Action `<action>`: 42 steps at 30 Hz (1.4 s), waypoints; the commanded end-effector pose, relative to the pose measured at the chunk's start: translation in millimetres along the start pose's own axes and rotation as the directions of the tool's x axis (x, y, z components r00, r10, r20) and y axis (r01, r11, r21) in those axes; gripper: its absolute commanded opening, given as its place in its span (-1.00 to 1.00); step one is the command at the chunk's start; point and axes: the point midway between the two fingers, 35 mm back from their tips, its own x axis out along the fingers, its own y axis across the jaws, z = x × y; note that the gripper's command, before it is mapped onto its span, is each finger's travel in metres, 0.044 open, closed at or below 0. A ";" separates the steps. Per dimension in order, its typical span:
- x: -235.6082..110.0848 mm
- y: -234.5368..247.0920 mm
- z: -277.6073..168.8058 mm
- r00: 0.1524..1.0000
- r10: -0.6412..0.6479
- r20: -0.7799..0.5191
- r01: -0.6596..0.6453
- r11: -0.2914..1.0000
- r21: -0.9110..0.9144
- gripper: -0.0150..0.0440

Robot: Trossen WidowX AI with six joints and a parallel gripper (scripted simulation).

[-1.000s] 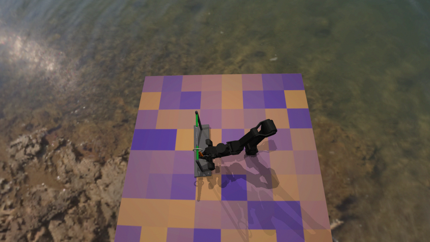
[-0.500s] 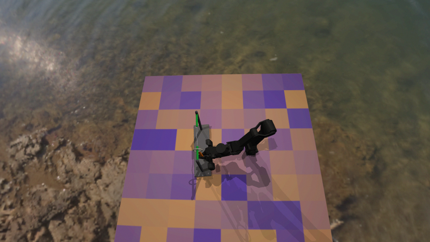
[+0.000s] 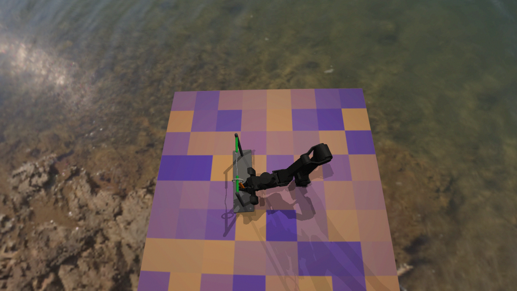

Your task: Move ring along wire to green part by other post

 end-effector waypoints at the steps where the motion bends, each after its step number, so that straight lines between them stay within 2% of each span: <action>1: 0.2 -0.4 -0.9 1.000 -0.003 -0.002 0.003 1.000 0.004 -1.00; 16: 0.2 -0.4 -0.9 1.000 -0.003 -0.002 0.003 1.000 0.004 -1.00; 28: -0.9 0.1 0.1 1.000 0.000 0.000 0.000 1.000 0.000 0.05; 42: -23.2 0.8 2.6 1.000 -0.001 -0.003 0.001 1.000 0.002 0.05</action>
